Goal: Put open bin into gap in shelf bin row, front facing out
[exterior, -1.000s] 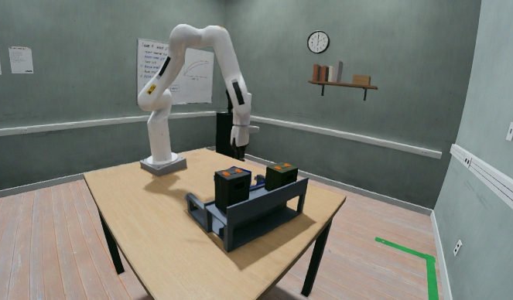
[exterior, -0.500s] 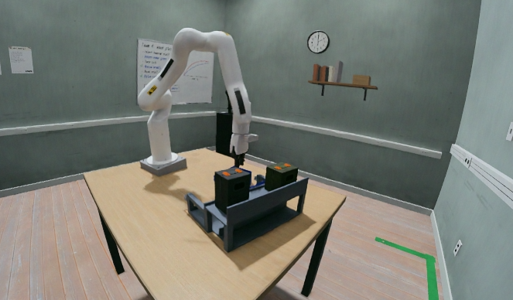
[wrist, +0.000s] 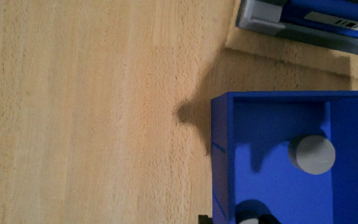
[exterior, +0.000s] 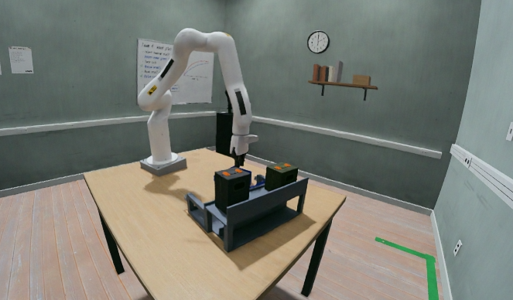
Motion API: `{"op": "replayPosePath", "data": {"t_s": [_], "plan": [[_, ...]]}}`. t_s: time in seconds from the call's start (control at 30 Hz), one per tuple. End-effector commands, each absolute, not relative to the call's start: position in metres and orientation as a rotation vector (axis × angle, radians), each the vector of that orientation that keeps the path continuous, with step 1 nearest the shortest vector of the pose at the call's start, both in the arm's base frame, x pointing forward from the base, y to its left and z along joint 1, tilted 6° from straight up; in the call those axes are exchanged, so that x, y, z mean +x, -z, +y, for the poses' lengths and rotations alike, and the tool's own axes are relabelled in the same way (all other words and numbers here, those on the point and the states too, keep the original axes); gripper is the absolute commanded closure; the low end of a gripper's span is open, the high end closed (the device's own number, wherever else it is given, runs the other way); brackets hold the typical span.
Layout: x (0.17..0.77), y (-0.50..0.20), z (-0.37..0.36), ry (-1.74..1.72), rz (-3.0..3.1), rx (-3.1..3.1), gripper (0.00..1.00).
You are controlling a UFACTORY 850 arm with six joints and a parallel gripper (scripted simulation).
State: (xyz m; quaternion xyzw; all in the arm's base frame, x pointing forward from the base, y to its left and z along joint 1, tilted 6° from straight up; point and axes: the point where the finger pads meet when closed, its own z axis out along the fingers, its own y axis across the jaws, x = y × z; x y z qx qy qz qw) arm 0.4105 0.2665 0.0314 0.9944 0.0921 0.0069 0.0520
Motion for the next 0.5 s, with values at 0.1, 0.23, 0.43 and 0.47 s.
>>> {"op": "replayPosePath", "data": {"t_s": [0.1,0.23,0.43,0.47], "plan": [[0.4112,-0.032,0.267,-0.024,0.28,3.025,0.71],[0.4112,-0.032,0.267,-0.024,0.28,3.025,0.71],[0.4111,-0.037,0.2676,-0.024,0.28,3.025,0.71],[0.4111,-0.037,0.2676,-0.024,0.28,3.025,0.71]]}}
